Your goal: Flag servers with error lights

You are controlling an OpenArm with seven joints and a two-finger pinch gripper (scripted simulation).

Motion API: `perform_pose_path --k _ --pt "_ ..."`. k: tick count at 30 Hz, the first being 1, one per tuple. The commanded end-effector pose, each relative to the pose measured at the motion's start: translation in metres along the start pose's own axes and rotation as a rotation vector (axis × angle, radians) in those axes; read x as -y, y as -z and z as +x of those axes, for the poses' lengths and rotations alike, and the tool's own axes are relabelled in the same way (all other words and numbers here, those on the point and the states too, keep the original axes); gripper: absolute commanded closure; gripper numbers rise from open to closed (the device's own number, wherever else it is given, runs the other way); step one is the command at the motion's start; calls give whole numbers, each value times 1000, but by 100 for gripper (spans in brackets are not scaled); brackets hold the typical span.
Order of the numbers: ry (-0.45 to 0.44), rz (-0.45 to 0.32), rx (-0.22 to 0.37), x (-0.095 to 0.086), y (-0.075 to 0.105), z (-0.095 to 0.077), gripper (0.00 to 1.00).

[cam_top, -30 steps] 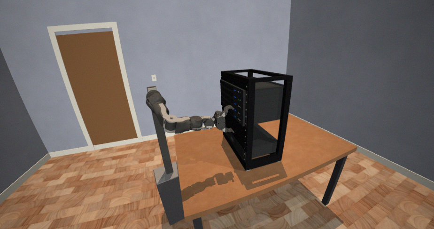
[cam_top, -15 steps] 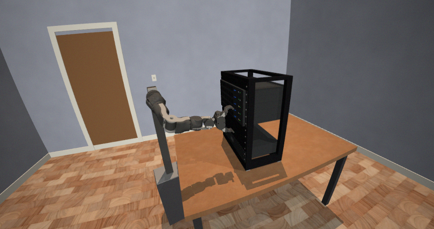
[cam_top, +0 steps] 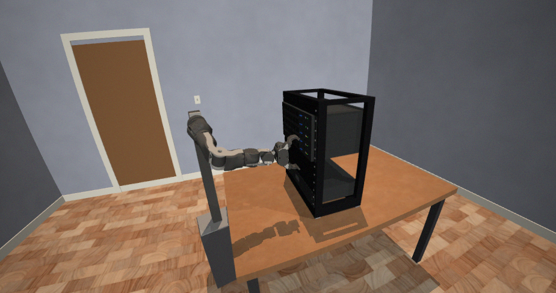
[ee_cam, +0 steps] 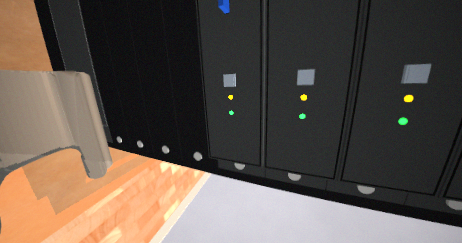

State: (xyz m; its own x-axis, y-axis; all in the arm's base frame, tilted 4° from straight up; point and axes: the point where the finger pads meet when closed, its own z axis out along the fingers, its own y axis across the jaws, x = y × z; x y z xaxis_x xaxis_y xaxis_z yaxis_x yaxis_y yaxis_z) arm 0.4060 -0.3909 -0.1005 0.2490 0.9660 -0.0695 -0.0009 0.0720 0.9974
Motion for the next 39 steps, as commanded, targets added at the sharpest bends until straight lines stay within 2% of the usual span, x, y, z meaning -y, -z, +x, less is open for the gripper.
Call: perform_pose_path --k 1,26,32,39 --pt "0 -1 -3 -1 -1 0 0" --pt "0 -3 -4 -3 -1 1 0" --pt "0 -3 -3 -44 -1 1 0" --pt "0 -2 -3 -46 -1 1 0"
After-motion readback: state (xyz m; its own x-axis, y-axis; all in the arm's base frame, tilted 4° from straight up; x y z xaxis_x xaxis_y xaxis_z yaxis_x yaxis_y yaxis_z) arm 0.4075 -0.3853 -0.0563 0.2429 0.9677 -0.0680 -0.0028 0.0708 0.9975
